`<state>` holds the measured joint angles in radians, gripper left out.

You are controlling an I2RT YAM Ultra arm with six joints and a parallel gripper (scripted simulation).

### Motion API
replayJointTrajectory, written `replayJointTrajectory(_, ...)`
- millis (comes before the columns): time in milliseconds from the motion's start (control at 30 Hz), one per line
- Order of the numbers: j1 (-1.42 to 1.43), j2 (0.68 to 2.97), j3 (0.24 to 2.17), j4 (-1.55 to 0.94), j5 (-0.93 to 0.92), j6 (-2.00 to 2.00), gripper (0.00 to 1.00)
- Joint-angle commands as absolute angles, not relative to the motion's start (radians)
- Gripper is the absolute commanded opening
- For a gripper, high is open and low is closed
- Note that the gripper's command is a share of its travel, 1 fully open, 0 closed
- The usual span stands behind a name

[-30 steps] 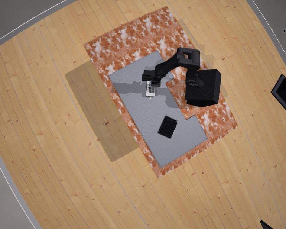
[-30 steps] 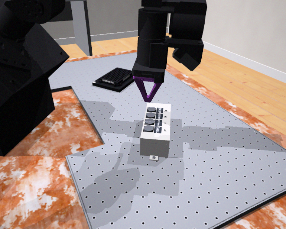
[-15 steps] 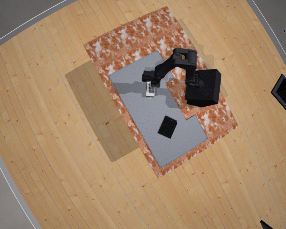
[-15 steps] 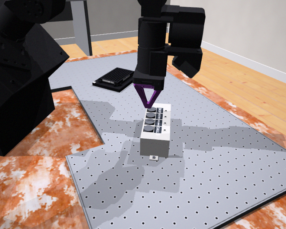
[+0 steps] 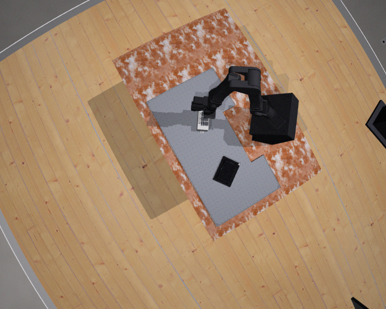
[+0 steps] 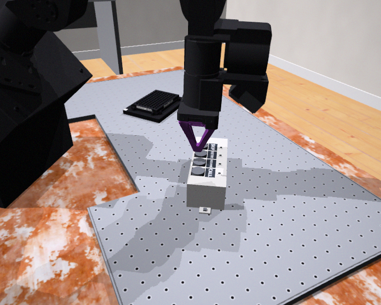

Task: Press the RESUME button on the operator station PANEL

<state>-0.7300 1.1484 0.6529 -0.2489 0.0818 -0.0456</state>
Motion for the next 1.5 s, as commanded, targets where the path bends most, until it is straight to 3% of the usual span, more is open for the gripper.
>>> replayJointTrajectory(0,-0.744,1.173,0.645,-0.204,0.074,-0.052,0.00)
replayJointTrajectory(1467,-0.750,1.251,0.645,-0.121,0.071,-0.055,0.00)
